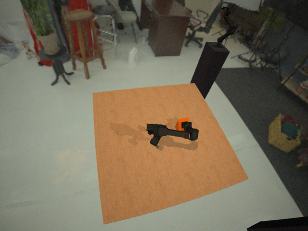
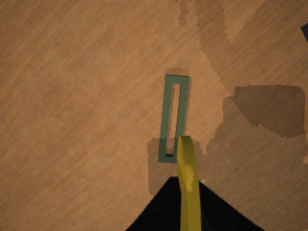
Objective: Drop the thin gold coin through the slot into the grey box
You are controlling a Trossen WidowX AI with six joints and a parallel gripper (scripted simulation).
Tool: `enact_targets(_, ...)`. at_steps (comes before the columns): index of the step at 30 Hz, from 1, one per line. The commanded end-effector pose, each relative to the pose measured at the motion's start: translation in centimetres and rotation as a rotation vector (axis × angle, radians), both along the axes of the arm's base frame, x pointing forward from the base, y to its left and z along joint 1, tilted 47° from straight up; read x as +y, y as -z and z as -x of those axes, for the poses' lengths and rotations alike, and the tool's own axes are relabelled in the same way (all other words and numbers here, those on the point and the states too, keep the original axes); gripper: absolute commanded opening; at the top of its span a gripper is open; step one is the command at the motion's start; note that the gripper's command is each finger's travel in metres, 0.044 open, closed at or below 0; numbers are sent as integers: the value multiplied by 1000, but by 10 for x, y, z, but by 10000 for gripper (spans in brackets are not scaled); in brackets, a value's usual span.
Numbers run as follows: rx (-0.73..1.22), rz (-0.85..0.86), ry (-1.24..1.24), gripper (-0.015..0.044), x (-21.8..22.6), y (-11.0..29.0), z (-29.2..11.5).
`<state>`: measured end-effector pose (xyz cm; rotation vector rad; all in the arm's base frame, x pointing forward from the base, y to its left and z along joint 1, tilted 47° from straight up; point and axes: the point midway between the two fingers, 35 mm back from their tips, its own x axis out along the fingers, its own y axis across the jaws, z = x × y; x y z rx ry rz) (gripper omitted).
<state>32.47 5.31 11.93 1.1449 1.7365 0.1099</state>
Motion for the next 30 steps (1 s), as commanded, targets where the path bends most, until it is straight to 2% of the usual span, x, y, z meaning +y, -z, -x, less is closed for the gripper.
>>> enact_targets(1, -66, -2, -66, 0, -1, 0, 2)
enact_targets(15, -401, -21, -381, 0, -4, 2, 8)
enact_targets(30, -416, -12, -396, 0, -22, 19, 10)
